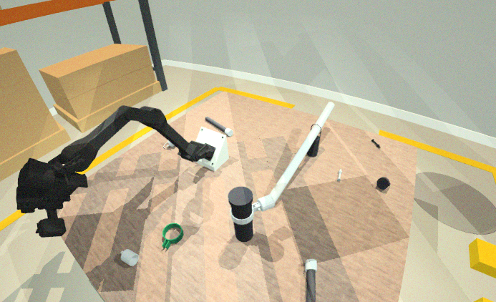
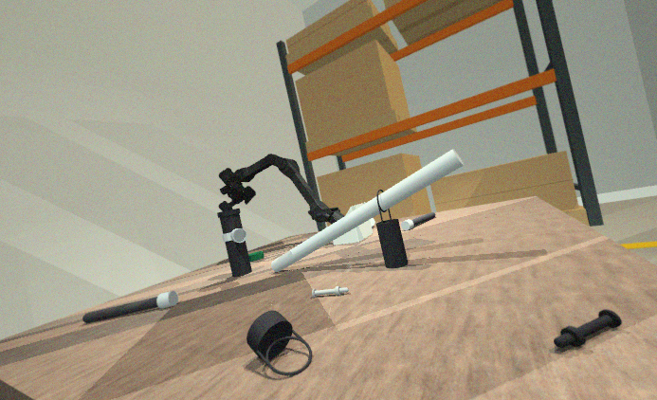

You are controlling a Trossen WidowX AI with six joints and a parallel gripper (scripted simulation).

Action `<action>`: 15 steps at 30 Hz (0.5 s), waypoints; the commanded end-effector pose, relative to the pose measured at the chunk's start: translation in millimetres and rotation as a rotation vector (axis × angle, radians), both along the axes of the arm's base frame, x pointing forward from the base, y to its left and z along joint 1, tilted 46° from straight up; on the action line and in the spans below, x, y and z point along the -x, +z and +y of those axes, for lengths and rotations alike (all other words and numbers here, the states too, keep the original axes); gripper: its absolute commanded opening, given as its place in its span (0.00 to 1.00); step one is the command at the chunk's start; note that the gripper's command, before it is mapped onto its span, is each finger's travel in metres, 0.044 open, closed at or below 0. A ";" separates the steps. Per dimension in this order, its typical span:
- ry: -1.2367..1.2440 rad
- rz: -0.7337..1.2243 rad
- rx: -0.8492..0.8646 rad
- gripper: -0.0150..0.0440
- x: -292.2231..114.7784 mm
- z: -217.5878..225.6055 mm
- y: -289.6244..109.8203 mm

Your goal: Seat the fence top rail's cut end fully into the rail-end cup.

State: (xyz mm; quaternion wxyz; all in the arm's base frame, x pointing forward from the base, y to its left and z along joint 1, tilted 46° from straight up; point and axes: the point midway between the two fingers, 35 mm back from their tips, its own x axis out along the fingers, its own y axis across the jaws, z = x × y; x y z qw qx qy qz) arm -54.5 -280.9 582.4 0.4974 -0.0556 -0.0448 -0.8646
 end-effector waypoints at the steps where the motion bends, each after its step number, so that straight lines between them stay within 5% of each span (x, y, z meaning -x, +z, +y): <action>1: 0.108 -0.009 -0.061 1.00 -35.9 -21.9 -18.9; 15: 0.583 0.029 -0.313 1.00 -223.7 -37.4 -100.8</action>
